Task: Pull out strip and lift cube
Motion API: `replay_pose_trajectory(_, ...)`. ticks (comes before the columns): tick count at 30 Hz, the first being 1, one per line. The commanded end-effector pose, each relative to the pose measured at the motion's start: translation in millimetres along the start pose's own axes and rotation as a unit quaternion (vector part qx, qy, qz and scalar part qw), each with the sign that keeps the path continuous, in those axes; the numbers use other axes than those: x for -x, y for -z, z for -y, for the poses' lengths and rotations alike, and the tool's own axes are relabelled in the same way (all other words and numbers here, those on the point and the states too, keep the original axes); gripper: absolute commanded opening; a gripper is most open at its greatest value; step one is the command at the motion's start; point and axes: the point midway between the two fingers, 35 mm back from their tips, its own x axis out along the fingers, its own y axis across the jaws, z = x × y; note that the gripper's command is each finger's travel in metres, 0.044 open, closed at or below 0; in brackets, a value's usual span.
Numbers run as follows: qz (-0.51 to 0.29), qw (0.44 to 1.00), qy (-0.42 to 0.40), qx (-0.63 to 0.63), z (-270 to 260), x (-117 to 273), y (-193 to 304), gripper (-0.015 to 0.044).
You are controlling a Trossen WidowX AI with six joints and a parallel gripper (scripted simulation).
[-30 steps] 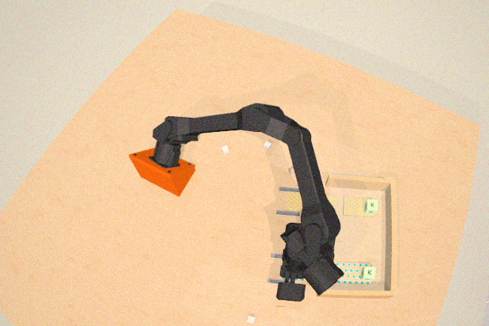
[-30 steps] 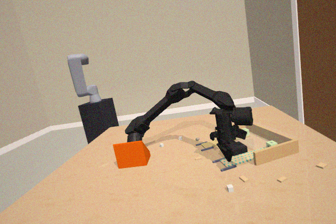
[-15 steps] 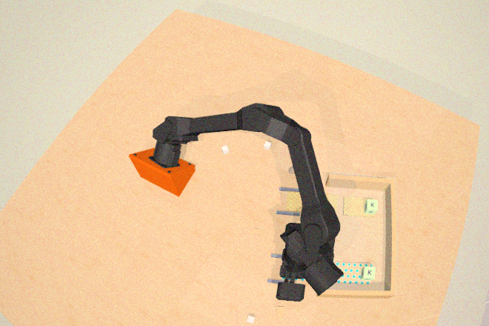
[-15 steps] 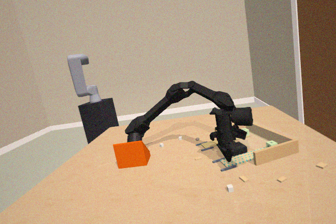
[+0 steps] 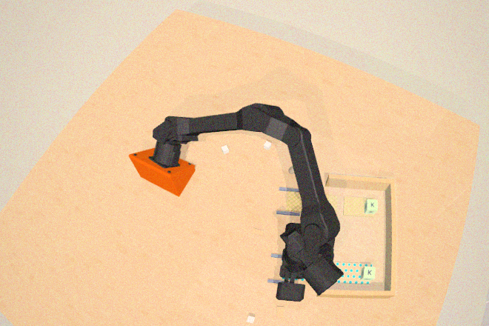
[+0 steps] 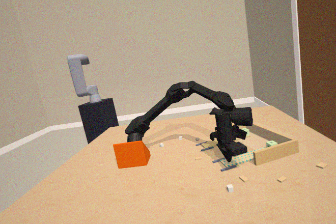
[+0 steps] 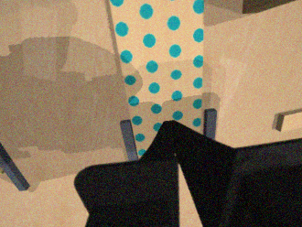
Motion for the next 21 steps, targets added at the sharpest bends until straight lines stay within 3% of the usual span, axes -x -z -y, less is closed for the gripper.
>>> replay_pose_trajectory(1, 0.0, 1.0, -0.001, 0.001, -1.5, -2.1, -1.2, 0.0)
replay_pose_trajectory(21, 0.0, 1.0, -0.001, 0.001, -1.0, -4.1, -1.9, 0.0)
